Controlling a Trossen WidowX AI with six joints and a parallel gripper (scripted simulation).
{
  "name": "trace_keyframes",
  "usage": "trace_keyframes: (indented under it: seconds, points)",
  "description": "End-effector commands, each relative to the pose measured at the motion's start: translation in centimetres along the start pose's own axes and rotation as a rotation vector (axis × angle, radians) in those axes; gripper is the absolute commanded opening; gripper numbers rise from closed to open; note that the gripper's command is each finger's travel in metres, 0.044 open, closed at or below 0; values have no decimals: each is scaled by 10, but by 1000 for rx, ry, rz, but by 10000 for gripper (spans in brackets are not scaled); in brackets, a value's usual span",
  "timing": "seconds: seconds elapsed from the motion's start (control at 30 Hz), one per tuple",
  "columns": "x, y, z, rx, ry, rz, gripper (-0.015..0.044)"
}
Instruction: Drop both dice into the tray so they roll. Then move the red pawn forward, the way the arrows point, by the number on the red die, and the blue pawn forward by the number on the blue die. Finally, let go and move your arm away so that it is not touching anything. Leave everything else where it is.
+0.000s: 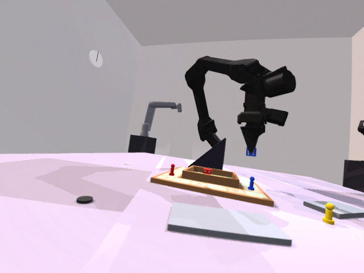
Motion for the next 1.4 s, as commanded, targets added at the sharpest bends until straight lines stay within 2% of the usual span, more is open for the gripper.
trace_keyframes:
  seconds: [0.0,0.27,0.53,0.97,1.37]
  points:
    - [24,-16,6,6,9,-94,0]
    - [62,-37,17,5,34,-250,0]
    - [66,-38,19,-9,18,-262,0]
    - [85,-40,38,-183,-379,-257,0]
    - [104,-40,52,-172,-775,-248,0]
Point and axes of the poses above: the point midway between the two fingers, 35 mm back from their tips, its own z axis out along the fingers, its own y axis across the jaws, x = y × z, the point moved 6 cm from there along -z, back along the fingers, and after that the axes turned 4 degrees about z, right-handed, at the moved point
